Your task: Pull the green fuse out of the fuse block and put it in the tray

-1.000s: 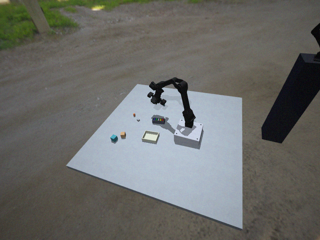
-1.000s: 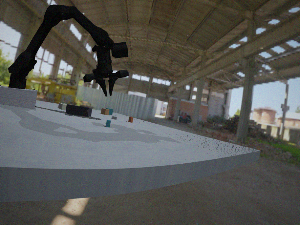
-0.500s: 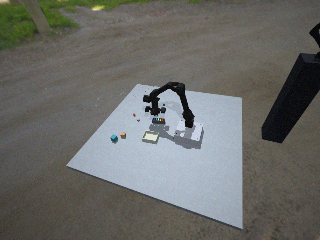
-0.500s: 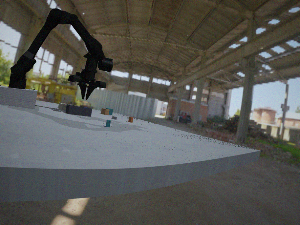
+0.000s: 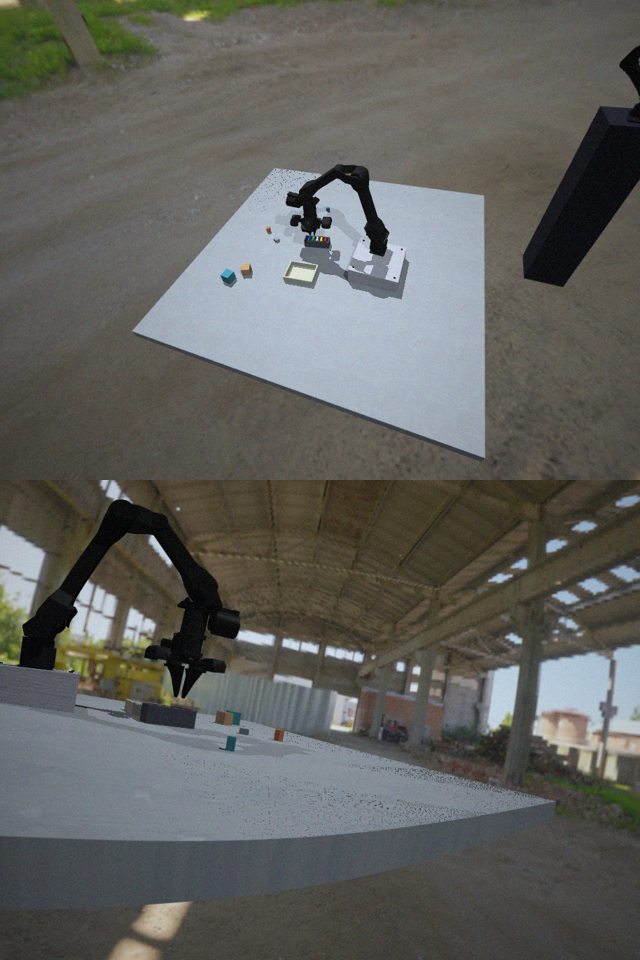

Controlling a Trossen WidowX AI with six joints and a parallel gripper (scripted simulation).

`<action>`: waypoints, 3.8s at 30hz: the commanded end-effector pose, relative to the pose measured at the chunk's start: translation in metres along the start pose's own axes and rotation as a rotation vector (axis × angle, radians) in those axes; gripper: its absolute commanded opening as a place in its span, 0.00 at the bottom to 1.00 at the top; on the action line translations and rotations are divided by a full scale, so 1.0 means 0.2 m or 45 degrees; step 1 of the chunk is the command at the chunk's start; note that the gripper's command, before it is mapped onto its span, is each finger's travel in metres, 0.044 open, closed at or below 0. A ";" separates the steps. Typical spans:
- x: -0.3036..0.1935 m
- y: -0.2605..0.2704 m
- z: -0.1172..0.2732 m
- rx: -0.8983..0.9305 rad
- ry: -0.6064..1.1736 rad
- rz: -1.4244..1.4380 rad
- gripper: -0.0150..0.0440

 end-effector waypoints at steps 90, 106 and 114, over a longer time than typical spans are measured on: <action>0.00 -0.01 -0.07 0.004 0.002 -0.002 0.25; 0.00 -0.01 -0.03 0.004 0.003 -0.004 0.25; 0.00 -0.01 -0.01 0.004 0.003 -0.004 0.25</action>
Point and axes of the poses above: the point midway between the two fingers, 35 mm back from their tips, its own z axis back along the fingers, its own y axis across the jaws, x = y × z, the point moved 8 cm from there along z, back along the fingers, and after that the axes turned 10 degrees about -z, right-handed, at the moved point
